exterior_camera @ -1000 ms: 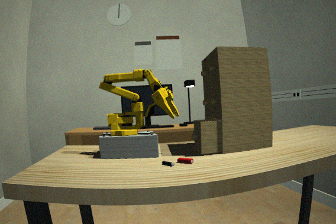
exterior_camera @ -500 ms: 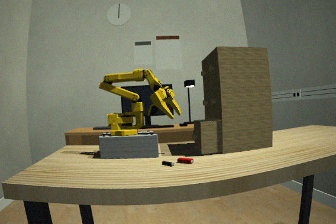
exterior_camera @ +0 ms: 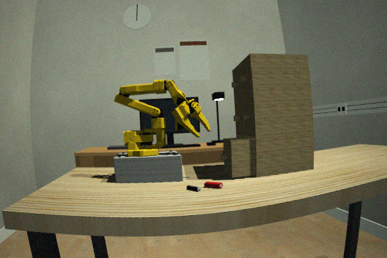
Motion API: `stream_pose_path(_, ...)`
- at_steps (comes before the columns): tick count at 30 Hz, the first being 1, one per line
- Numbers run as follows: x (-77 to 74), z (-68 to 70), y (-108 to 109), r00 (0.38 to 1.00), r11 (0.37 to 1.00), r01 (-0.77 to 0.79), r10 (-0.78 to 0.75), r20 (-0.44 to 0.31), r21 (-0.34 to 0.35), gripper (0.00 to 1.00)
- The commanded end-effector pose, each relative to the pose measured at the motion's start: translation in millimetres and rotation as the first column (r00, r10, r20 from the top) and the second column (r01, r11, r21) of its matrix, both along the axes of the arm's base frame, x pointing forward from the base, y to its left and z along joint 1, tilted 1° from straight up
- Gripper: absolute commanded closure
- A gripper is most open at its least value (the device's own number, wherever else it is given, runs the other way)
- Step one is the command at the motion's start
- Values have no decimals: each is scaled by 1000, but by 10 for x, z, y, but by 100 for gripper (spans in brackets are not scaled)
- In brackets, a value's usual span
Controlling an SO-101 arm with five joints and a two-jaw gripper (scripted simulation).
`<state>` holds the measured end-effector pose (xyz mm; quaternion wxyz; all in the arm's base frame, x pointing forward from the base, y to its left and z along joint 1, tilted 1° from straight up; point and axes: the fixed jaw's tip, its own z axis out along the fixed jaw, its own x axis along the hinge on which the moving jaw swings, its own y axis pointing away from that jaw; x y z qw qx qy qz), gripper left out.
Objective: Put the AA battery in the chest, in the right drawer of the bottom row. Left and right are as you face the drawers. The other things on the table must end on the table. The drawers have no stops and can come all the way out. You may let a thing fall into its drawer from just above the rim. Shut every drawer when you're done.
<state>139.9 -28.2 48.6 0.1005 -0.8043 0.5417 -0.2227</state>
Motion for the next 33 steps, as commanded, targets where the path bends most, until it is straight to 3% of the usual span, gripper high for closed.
stream_pose_path(1, 14, 45, -16, 994, 993, 104, -105, 28, 48, 79)
stream_pose_path(8, 11, 43, -13, 976, 971, 212, -216, 29, 108, 79)
stream_pose_path(21, 9, 41, -5, 894, 870, 433, -447, 9, 236, 79)
stream_pose_path(33, 12, 42, 3, 747, 685, 632, -664, -46, 363, 79)
